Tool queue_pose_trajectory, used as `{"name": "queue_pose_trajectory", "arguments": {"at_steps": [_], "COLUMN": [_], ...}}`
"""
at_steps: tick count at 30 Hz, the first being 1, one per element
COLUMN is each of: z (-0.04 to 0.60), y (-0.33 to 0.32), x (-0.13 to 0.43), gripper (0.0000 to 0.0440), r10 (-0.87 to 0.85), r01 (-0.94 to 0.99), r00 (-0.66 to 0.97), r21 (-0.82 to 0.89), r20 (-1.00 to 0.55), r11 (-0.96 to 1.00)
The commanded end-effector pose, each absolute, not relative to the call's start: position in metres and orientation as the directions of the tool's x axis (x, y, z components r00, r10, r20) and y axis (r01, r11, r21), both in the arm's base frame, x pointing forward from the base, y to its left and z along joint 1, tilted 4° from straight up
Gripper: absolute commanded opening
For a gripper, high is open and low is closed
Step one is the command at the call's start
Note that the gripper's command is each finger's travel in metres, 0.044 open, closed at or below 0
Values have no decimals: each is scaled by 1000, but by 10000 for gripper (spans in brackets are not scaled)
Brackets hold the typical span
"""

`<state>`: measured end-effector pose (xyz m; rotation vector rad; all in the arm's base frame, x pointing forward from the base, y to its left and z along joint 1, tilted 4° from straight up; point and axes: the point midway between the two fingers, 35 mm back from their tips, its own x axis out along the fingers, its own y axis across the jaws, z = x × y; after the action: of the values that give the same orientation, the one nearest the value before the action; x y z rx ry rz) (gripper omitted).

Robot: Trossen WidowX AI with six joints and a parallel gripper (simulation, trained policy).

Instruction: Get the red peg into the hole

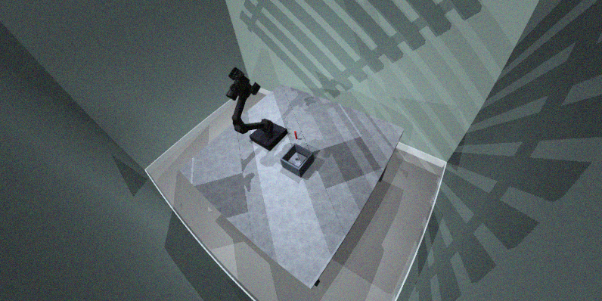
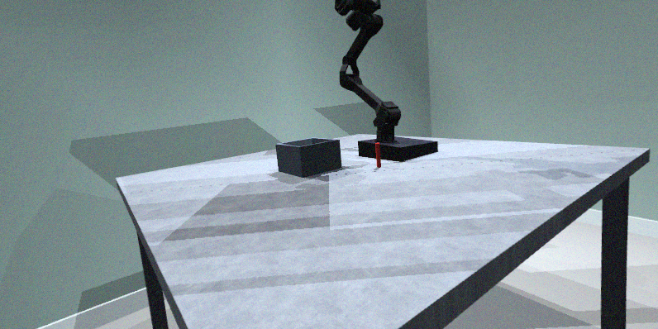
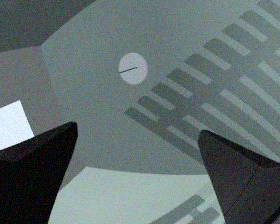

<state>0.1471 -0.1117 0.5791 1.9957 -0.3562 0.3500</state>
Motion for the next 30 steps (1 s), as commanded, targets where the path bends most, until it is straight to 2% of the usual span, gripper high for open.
{"name": "queue_pose_trajectory", "arguments": {"at_steps": [1, 3, 10, 17, 24, 30], "z": [580, 582, 595, 588, 563, 526], "y": [-109, -100, -41, 33, 98, 146], "x": [145, 141, 125, 125, 141, 165], "gripper": [421, 440, 440, 440, 439, 439], "r10": [-99, -104, -75, 33, 150, 252], "r01": [-409, -439, -549, -595, -596, -559], "r00": [908, 895, 835, 804, 803, 829], "r21": [815, 815, 816, 804, 770, 733], "r20": [406, 434, 545, 594, 577, 500], "r11": [-411, -377, -182, 22, 228, 387]}}
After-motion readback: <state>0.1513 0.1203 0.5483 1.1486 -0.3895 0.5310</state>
